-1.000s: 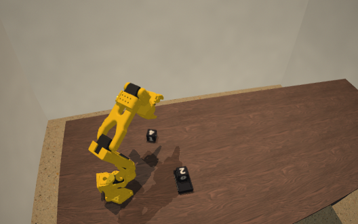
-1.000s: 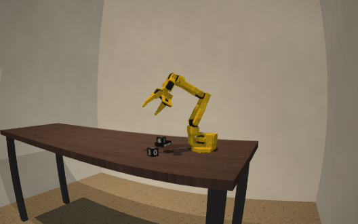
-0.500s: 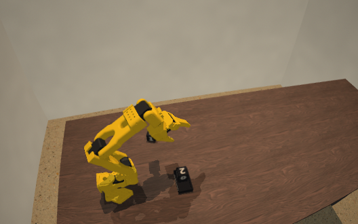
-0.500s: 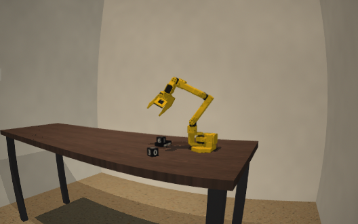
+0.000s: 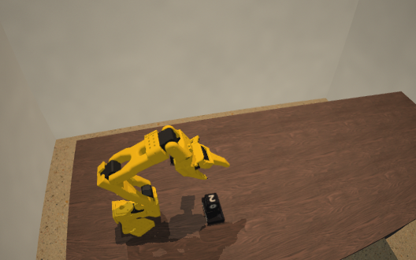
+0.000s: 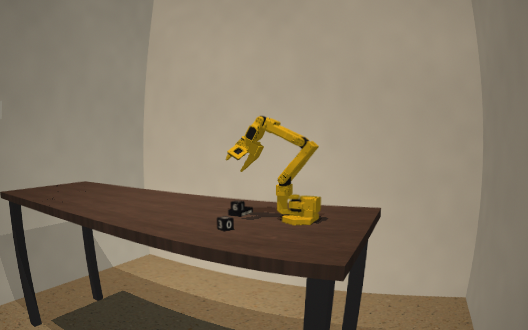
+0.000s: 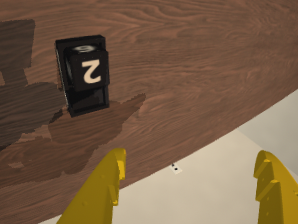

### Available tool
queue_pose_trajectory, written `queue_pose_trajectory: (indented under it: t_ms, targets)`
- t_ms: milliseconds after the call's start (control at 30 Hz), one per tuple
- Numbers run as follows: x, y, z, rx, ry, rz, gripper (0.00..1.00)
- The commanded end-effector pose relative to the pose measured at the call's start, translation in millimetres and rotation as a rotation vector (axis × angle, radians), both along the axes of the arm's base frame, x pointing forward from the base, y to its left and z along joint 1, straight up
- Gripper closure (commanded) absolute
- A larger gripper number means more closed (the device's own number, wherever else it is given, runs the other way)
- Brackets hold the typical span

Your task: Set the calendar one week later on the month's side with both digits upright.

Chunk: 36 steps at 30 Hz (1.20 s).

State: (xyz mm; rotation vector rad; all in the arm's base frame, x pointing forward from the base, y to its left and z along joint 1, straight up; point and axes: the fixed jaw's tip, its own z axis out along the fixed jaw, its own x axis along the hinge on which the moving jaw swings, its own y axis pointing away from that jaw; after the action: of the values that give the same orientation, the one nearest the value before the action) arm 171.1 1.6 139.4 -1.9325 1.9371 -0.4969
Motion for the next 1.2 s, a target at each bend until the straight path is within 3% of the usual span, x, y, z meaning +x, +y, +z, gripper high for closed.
queue_pose_trajectory:
  t_ms: [0, 267, 533, 600, 900, 1167]
  targets:
    - [1.3, -2.2, 5.0, 0.007, -0.041, -0.023, 0.65]
    - [2.3, -2.2, -1.2, 0.007, 0.003, -0.023, 0.65]
    - [3.2, -2.2, -30.9, 0.005, 0.209, -0.024, 0.65]
    - [3.2, -2.2, -30.9, 0.005, 0.209, -0.024, 0.65]
    - [-2.6, -2.2, -62.2, 0.003, 0.430, -0.024, 0.65]
    - [-3.9, -2.2, -66.2, 0.002, 0.459, -0.024, 0.65]
